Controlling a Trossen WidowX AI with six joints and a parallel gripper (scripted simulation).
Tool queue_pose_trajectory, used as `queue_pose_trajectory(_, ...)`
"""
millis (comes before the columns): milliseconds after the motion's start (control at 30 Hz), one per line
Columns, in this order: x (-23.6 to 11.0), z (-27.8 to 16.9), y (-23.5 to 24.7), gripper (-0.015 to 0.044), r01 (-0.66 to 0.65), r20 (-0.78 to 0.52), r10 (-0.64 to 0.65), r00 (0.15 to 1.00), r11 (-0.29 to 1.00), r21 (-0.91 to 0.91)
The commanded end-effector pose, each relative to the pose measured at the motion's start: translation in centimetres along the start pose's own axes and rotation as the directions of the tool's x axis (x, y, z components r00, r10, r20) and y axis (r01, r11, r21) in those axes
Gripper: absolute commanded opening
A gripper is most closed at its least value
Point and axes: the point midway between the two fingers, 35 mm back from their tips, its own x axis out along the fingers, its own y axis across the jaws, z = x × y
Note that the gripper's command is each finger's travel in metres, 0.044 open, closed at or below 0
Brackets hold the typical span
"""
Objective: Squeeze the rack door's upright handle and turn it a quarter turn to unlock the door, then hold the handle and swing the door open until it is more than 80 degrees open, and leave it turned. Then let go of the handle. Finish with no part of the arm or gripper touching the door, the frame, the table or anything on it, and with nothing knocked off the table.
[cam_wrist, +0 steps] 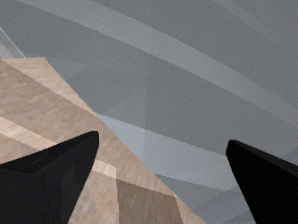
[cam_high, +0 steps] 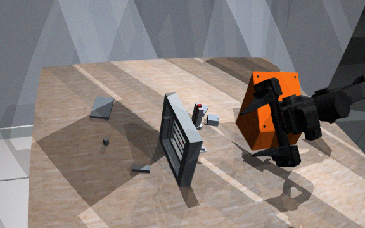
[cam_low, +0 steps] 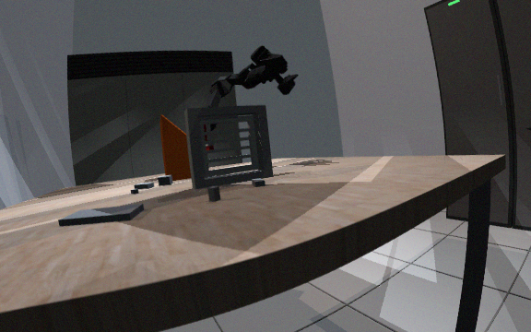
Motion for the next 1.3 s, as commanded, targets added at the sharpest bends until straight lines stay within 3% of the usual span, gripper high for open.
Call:
queue_pose_trajectory(0, 0.1, -0.1, 0.0, 0.0374, 0.0, -0.005, 0.0, 1.0, 1.0, -0.002)
queue_pose_trajectory(133, 1.2, -1.8, -0.7, 0.0286, -0.001, -0.101, -0.003, 0.995, 0.999, -0.035)
queue_pose_trajectory(600, 3.9, -9.1, -3.9, 0.0286, -0.051, -0.478, 0.001, 0.878, 0.994, -0.091)
queue_pose_trajectory(1267, 2.9, -18.2, -8.9, 0.0286, -0.103, -0.833, 0.125, 0.54, 0.991, 0.082)
